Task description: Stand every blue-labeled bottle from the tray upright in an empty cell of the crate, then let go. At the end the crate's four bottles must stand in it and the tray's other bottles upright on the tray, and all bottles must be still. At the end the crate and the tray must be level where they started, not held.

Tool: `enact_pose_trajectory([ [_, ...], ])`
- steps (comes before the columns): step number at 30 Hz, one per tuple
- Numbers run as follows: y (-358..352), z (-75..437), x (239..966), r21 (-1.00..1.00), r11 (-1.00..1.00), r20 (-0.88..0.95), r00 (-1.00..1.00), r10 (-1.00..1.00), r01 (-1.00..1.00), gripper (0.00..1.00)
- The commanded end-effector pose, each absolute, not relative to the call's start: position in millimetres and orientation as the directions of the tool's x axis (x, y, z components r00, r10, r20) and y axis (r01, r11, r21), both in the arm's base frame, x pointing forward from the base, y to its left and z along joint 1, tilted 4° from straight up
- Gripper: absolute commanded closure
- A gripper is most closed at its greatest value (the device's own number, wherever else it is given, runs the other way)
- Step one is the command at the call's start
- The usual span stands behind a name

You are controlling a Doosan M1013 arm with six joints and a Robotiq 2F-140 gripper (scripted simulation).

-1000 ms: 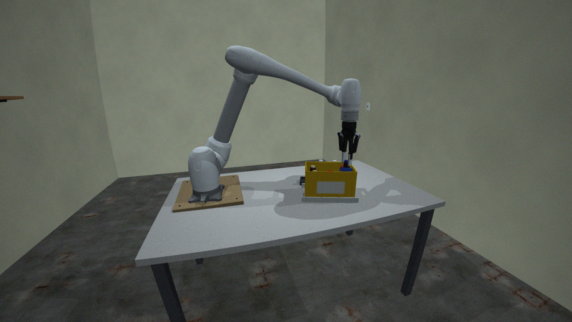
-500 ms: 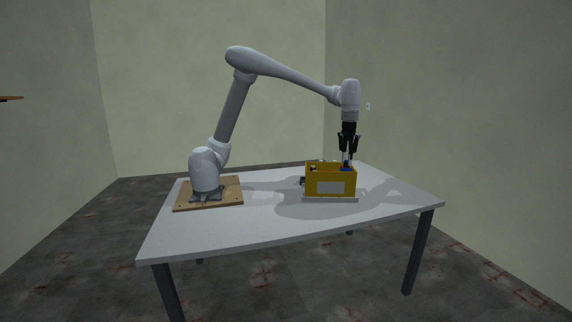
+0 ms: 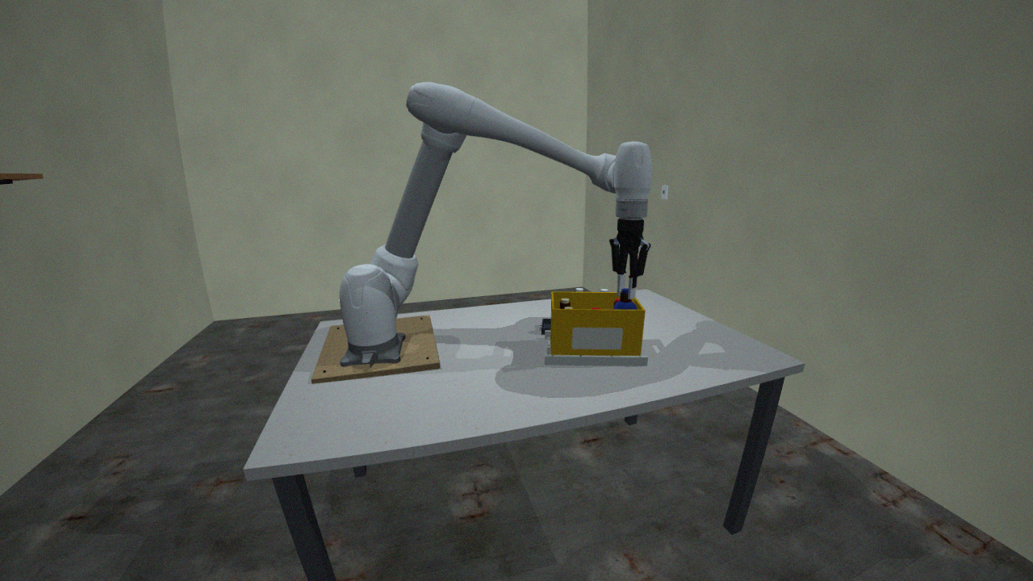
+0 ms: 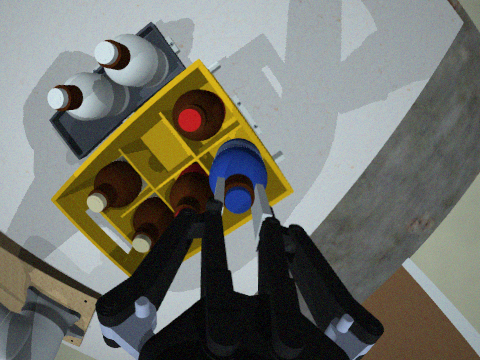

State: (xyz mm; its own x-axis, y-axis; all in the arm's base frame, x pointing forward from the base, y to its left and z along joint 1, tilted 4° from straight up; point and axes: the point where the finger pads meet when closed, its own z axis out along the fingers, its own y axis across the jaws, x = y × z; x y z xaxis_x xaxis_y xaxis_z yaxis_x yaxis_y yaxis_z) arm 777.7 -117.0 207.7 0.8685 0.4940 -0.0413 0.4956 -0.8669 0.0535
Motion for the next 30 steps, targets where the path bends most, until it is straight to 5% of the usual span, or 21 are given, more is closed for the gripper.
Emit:
enact_pose_trajectory([
  [1, -117, 208, 778, 0.053, -0.867, -0.041, 0.868, 0.494, 0.496, 1.00],
  [30, -118, 186, 777, 0.053, -0.867, -0.041, 0.868, 0.494, 0.496, 1.00],
])
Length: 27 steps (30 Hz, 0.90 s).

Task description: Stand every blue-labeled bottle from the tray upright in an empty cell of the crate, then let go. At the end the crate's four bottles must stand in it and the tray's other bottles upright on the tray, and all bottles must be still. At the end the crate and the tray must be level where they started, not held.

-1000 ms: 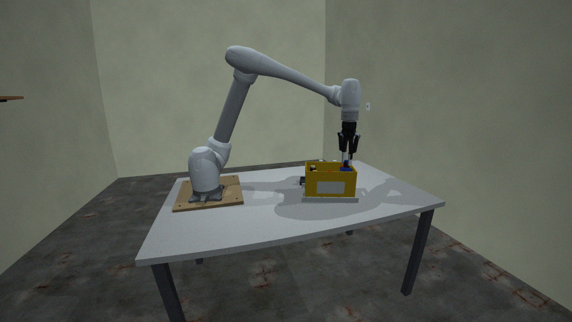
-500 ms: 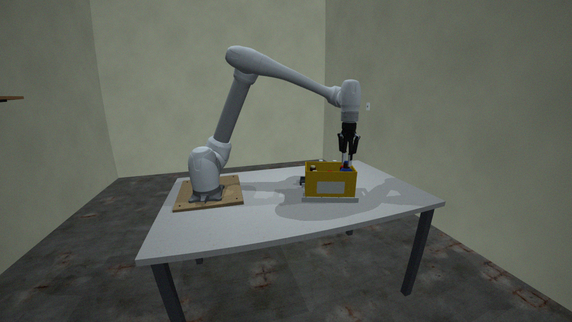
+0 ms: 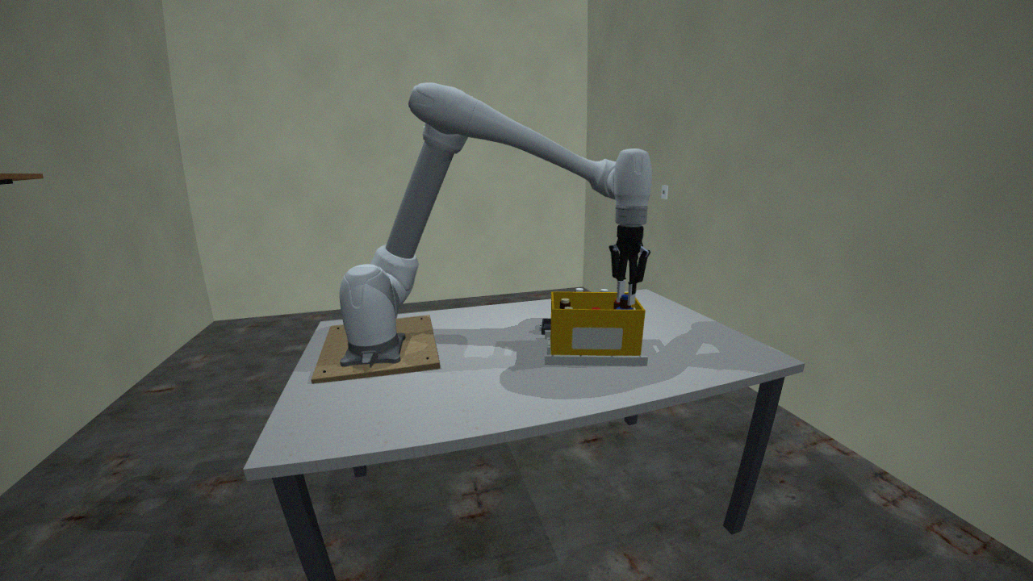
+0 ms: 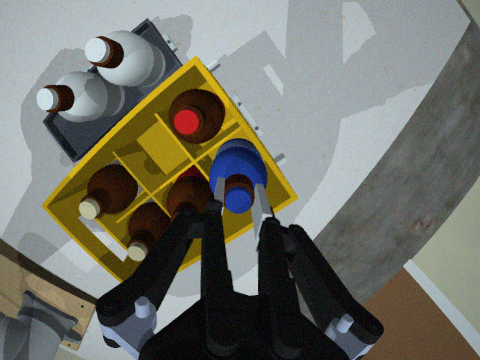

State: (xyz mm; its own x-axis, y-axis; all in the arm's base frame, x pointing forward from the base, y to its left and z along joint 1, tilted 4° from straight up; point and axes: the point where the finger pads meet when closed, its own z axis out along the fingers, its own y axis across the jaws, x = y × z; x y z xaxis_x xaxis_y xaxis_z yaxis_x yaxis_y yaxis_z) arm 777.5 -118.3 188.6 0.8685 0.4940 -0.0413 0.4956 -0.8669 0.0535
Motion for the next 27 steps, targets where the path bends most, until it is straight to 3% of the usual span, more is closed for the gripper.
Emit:
enact_pose_trajectory([
  [1, -118, 186, 777, 0.053, -0.867, -0.041, 0.868, 0.494, 0.496, 1.00],
  [27, -120, 168, 777, 0.053, -0.867, -0.041, 0.868, 0.494, 0.496, 1.00],
])
